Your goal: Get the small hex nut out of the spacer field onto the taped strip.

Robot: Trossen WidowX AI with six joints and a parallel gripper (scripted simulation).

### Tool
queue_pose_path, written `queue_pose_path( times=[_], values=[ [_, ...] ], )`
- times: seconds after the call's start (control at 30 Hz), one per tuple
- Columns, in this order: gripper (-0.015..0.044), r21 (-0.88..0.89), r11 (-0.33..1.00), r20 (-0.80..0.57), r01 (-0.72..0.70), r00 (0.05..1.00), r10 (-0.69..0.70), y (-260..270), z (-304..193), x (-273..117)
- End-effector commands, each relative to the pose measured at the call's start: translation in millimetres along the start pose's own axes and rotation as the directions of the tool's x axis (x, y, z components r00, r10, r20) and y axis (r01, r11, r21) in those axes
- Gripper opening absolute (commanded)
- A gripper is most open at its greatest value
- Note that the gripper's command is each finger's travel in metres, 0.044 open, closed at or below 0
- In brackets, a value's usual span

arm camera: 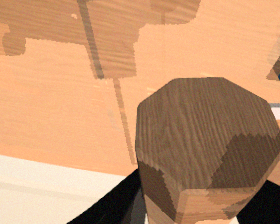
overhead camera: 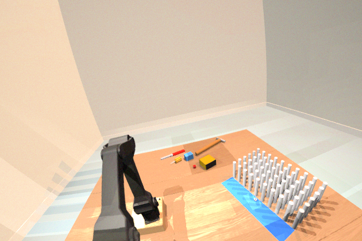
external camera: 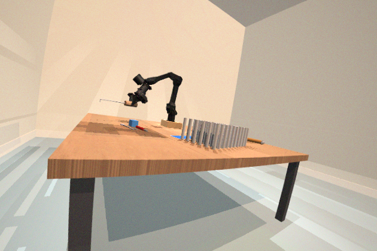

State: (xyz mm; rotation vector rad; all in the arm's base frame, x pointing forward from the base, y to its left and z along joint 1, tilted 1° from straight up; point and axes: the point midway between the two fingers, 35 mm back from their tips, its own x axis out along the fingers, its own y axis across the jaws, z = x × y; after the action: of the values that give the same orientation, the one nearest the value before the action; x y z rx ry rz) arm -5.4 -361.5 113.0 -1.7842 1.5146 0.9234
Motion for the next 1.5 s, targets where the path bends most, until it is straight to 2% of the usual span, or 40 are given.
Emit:
queue_pose_path(
  times=[0.0, 1.47],
  values=[
    [0.0, 0.004, 1.0, -0.009, -0.006, 1.0, 0.006, 1, -1, 3],
    [0.0, 0.004, 1.0, -0.009, -0.006, 1.0, 0.006, 2, 22, 42]
  ],
)
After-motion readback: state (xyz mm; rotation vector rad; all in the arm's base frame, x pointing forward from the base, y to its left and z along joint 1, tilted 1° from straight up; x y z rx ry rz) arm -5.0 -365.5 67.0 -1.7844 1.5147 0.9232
